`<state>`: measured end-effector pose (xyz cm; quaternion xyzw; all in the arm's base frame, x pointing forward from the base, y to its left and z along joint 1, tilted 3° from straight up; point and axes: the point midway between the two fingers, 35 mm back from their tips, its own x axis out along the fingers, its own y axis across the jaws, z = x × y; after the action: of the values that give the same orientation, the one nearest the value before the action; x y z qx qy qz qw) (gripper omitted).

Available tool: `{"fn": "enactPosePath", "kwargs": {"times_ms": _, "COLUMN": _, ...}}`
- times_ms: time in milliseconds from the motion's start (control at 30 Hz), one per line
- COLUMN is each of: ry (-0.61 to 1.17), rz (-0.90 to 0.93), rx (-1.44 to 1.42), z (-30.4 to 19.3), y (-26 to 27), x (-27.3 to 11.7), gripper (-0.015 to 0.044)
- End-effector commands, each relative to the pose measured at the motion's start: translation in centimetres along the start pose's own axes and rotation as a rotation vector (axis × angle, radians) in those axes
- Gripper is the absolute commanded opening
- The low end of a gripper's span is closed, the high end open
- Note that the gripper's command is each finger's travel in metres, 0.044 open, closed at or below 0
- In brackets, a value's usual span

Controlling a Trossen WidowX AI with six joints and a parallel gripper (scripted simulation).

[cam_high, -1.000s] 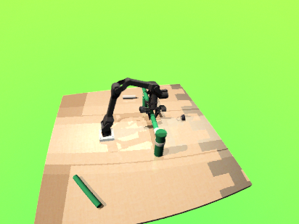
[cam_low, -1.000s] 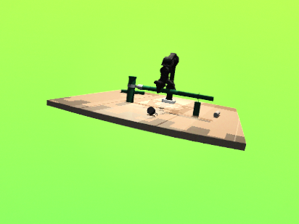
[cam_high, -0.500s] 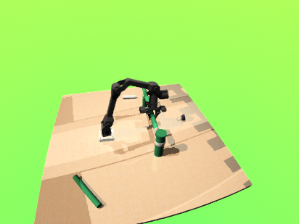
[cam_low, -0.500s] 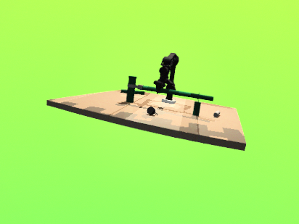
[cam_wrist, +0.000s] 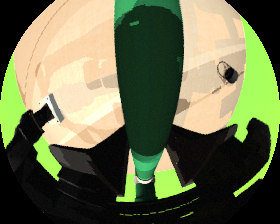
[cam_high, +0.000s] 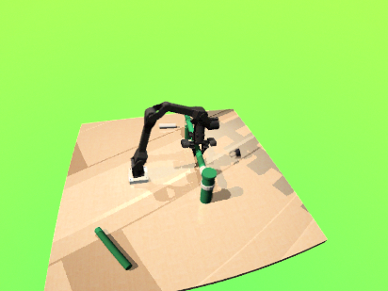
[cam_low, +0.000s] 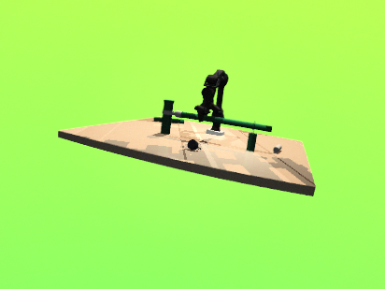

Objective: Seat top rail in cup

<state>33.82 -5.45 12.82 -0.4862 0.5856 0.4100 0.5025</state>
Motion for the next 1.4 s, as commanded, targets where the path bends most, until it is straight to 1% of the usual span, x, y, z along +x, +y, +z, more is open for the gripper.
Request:
{"fn": "enactPosePath", "kwargs": {"times_ms": 0, "ry": 0.014, "rz": -0.004, "rx": 0.002, "z": -0.7, "y": 0.0, "x": -0.1, "gripper": 0.0}}
{"fn": "enactPosePath", "kwargs": {"times_ms": 1200, "ry": 0.016, "rz": -0.004, "rx": 0.002, "z": -2.6, "y": 0.0, "x": 0.1, "gripper": 0.0}}
{"fn": "enactPosePath", "kwargs": {"times_ms": 1233, "ry": 0.001, "rz": 0.001, "rx": -0.002, "z": -2.0, "y": 0.0, "x": 0.3, "gripper": 0.0}}
{"fn": "enactPosePath", "kwargs": {"times_ms": 1367, "ry": 0.001, "rz": 0.001, "rx": -0.002, "z": -2.0, "y": 0.0, "x": 0.3, "gripper": 0.0}}
